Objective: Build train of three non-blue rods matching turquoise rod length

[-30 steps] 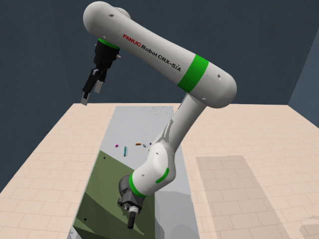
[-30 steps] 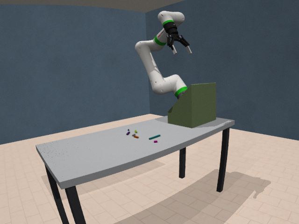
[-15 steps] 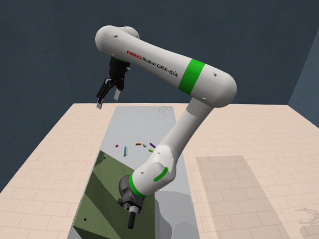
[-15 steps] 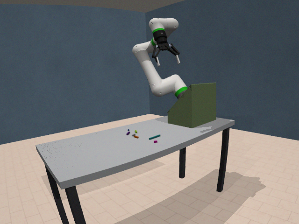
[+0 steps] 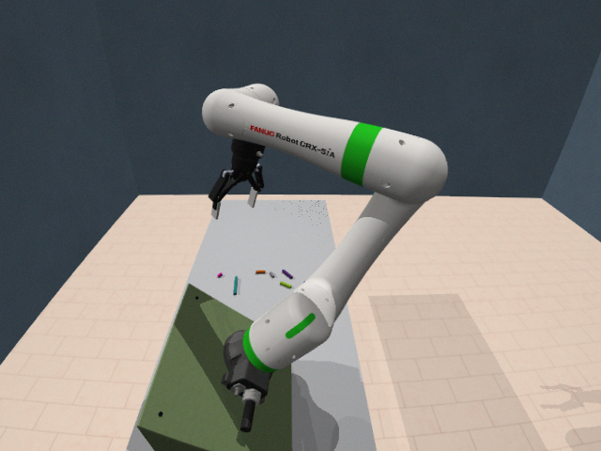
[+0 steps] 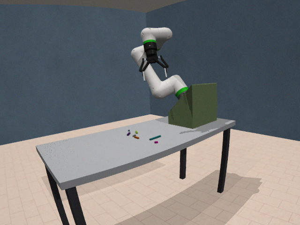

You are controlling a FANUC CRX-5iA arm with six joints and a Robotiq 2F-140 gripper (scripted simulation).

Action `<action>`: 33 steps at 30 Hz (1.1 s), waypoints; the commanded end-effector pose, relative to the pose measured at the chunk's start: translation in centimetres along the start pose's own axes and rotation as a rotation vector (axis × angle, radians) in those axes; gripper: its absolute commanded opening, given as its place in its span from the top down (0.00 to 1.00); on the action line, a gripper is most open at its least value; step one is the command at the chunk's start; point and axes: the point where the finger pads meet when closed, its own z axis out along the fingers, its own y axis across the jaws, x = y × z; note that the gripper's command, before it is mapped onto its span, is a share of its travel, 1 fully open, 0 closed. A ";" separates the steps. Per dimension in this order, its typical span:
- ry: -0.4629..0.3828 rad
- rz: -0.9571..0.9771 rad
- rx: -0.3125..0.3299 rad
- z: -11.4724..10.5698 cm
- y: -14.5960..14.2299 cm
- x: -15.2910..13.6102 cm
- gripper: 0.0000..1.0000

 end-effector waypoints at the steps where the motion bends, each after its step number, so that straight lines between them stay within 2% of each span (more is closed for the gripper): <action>1: -0.017 0.090 -0.028 2.5 3.3 -1.1 0.00; 15: -0.079 0.344 -0.107 9.7 11.3 -7.0 0.00; 17: -0.079 0.344 -0.107 9.7 11.3 -7.0 0.00; 18: -0.093 0.394 -0.123 11.2 12.7 -8.5 0.00; 32: -0.157 0.619 -0.189 18.2 17.6 -17.1 0.00; 33: -0.157 0.619 -0.189 18.2 17.6 -17.1 0.00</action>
